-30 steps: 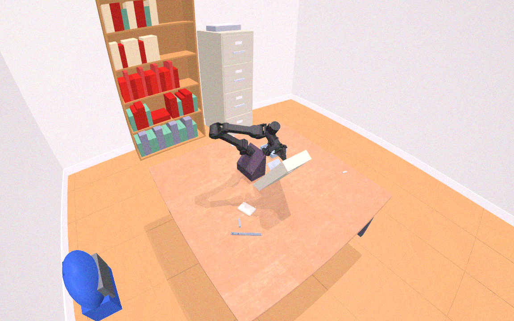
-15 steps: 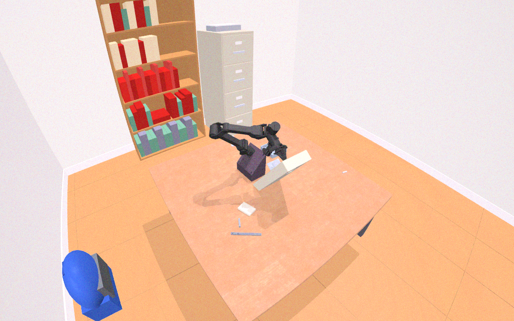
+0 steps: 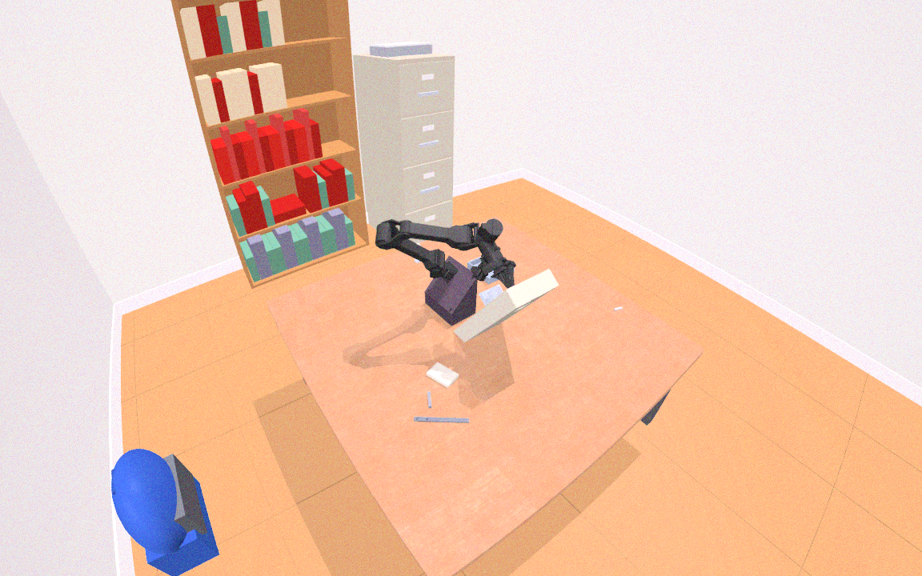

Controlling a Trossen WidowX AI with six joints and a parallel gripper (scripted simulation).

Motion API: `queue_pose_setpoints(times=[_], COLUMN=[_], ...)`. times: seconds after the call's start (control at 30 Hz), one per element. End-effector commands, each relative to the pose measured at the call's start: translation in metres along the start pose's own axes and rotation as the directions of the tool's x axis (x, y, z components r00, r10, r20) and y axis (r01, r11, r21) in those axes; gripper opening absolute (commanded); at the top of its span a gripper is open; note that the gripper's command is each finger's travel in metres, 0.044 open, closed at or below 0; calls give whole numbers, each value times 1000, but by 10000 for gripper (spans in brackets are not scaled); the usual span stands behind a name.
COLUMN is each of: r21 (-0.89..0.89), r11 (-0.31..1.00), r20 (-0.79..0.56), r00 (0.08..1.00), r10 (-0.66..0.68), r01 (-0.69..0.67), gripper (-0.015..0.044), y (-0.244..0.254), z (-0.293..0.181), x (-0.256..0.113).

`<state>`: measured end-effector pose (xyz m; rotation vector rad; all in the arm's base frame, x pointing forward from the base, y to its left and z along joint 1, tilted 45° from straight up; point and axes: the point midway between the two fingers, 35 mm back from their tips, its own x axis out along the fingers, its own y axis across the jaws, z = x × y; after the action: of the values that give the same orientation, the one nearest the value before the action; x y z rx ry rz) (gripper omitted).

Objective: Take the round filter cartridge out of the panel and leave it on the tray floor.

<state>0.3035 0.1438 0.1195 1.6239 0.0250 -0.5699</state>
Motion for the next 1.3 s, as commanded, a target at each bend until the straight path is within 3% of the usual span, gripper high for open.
queue_pose_setpoints(times=[0.0,0.8,1.1,1.17,1.27], r21=[-3,-3,-4,-4,-21], r11=[1000,1000,1000,1000,1000], r20=[-3,-3,0,0,-1], r00=[1000,1000,1000,1000,1000], r10=[-3,-2,5,5,4], r01=[3,2,-5,-5,-4], gripper=[100,100,40,0,0], y=[-1,-1,0,0,0], z=[0,0,0,0,0], x=[2,14,10,10,11])
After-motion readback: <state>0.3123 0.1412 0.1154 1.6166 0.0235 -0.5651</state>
